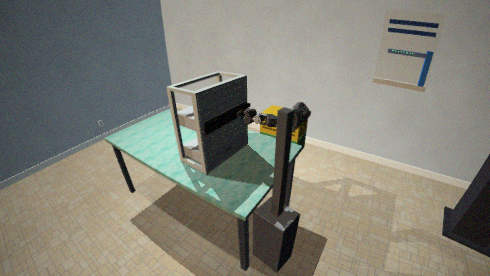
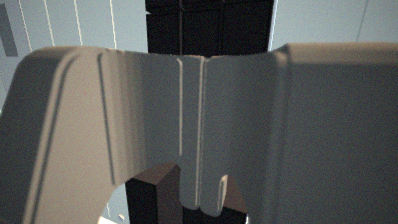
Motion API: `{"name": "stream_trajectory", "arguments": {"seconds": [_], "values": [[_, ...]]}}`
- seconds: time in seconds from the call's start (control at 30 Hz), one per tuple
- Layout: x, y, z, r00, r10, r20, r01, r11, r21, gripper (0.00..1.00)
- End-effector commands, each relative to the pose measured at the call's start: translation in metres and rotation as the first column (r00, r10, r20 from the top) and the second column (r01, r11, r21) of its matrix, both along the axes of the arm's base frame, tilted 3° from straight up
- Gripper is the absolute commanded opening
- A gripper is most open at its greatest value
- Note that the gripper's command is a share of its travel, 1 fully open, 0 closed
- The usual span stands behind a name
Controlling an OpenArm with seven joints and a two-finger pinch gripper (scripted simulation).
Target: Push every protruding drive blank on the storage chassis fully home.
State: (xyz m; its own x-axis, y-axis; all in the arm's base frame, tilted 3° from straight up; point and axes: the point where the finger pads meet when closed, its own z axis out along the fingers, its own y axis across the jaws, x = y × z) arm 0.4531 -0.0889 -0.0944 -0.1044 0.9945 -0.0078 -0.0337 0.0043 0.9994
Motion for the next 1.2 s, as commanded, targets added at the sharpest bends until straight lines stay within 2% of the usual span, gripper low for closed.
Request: {"name": "stream_trajectory", "arguments": {"seconds": [0.0, 0.1, 1.17], "values": [[0.0035, 0.0038, 0.0032, 1.000, 0.020, 0.013, -0.020, 1.000, -0.003, 0.00], [0.0083, 0.0045, 0.0036, 1.000, 0.020, 0.014, -0.020, 1.000, -0.003, 0.00], [0.0080, 0.0076, 0.0092, 1.000, 0.022, 0.017, -0.022, 1.000, -0.002, 0.00]]}}
